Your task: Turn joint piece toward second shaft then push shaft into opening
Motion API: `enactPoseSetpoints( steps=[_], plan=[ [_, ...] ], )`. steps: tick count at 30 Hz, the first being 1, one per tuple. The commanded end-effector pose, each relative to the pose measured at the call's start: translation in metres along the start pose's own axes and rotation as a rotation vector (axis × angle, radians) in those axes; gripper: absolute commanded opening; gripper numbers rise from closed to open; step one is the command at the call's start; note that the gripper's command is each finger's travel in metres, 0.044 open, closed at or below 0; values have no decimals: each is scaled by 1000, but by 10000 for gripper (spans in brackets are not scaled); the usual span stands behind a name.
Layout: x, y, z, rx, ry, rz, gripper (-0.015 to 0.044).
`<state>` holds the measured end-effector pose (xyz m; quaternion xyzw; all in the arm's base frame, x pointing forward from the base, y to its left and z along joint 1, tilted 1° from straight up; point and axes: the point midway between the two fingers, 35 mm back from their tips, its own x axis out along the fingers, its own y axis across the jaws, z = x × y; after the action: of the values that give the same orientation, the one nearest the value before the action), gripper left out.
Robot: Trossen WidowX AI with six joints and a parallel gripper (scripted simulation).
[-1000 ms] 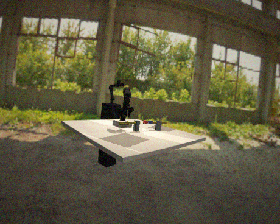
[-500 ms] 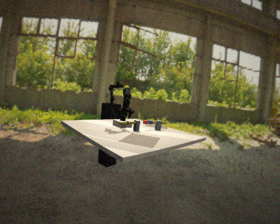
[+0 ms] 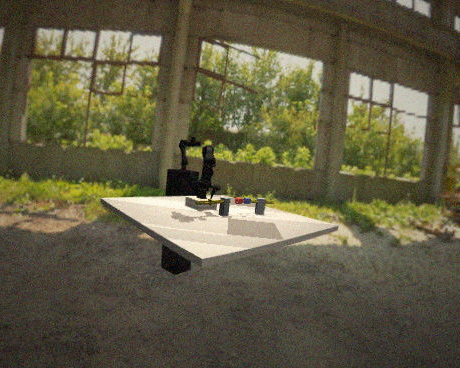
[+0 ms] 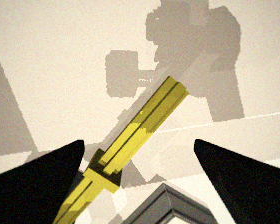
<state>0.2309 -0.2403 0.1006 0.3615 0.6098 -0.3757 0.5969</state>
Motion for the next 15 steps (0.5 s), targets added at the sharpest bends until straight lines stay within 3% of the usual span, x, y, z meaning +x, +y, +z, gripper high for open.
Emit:
enactPoseSetpoints(
  steps=[1, 15],
  plan=[
    [10, -1, 0, 153, 10, -18, 440],
    [32, -1, 1, 629, 17, -53, 440]
  ],
)
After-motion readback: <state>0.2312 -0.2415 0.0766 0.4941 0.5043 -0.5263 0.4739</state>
